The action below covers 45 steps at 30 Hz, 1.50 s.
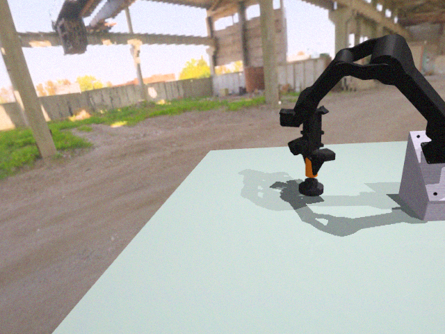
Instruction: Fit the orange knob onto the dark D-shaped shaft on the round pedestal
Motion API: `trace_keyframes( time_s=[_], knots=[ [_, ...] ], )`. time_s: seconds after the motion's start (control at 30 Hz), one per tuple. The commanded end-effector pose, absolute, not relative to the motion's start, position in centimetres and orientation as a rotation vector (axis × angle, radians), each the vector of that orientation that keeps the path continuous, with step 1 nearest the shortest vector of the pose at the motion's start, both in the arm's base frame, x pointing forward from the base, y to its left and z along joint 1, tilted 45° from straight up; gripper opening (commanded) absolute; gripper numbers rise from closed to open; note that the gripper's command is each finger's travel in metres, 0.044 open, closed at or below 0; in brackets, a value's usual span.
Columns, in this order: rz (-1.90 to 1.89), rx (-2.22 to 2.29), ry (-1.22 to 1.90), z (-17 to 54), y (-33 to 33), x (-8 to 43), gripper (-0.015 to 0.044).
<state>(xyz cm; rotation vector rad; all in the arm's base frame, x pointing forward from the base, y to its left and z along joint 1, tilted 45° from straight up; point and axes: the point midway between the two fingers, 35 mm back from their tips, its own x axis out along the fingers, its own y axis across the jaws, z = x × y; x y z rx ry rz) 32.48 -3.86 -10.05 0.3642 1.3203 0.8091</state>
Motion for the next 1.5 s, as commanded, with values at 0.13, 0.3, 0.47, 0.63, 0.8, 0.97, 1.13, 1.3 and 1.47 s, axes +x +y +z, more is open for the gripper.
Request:
trace_keyframes(
  time_s=[0.13, 0.3, 0.47, 0.63, 0.8, 0.97, 1.13, 1.3, 1.47],
  knots=[
    [0.815, 0.362, 1.314, -9.75, -4.05, 32.57, 0.0000],
    [0.869, 0.293, 1.274, -9.72, -4.10, 32.63, 0.0000],
    [0.943, 0.196, 1.215, -9.90, -4.00, 32.56, 0.0000],
    [0.943, 0.196, 1.215, -9.98, -3.90, 32.48, 0.0000],
    [0.943, 0.196, 1.215, -10.05, -3.79, 32.54, 0.0000],
    [0.943, 0.196, 1.215, -10.02, -3.81, 32.54, 0.0000],
    [0.943, 0.196, 1.215, -10.04, -3.78, 32.56, 0.0000],
    [0.943, 0.196, 1.215, -10.05, -3.75, 32.58, 0.0000],
    [0.943, 0.196, 1.215, -10.05, -3.75, 32.58, 0.0000]
  ],
)
